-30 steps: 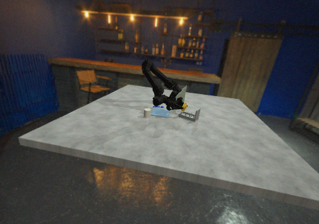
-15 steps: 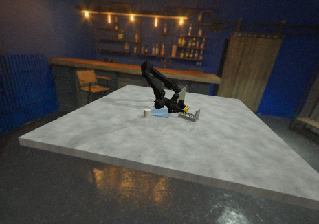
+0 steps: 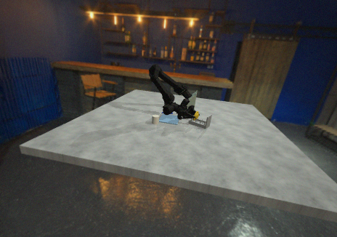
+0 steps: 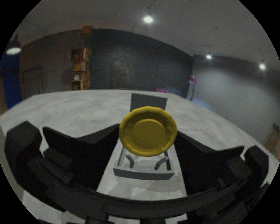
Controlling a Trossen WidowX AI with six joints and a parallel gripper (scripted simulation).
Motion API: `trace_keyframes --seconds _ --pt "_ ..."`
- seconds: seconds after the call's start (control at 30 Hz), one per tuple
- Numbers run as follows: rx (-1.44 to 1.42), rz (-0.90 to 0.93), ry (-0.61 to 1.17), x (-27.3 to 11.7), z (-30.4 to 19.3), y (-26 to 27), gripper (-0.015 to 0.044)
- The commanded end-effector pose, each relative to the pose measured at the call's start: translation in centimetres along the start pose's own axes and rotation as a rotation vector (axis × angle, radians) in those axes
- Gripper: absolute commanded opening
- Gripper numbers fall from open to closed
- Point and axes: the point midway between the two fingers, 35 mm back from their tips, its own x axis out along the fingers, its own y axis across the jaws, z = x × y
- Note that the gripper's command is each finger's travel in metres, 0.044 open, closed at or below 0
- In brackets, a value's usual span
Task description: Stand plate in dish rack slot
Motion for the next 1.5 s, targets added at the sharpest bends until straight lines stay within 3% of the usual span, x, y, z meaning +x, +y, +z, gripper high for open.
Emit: trace_keyframes --seconds 0.0,0.3,0.33,0.57,0.87,1.07,1.47 --pt "0.0 0.0 0.0 0.0 0.0 0.0 0.0157" --pt "0.0 0.0 0.0 0.0 0.0 0.0 0.0394" --pt "0.0 0.0 0.0 0.0 0.0 0.0 0.04" --pt "0.0 0.002 0.002 0.0 0.8 -0.2 0.04" --pt "0.009 -0.005 -0.008 -0.9 11.1 -0.8 0.04" --pt "0.051 0.011 0.017 -0.7 11.6 -1.1 0.04" --pt "0.352 0.103 0.272 -0.3 11.9 0.8 0.04"
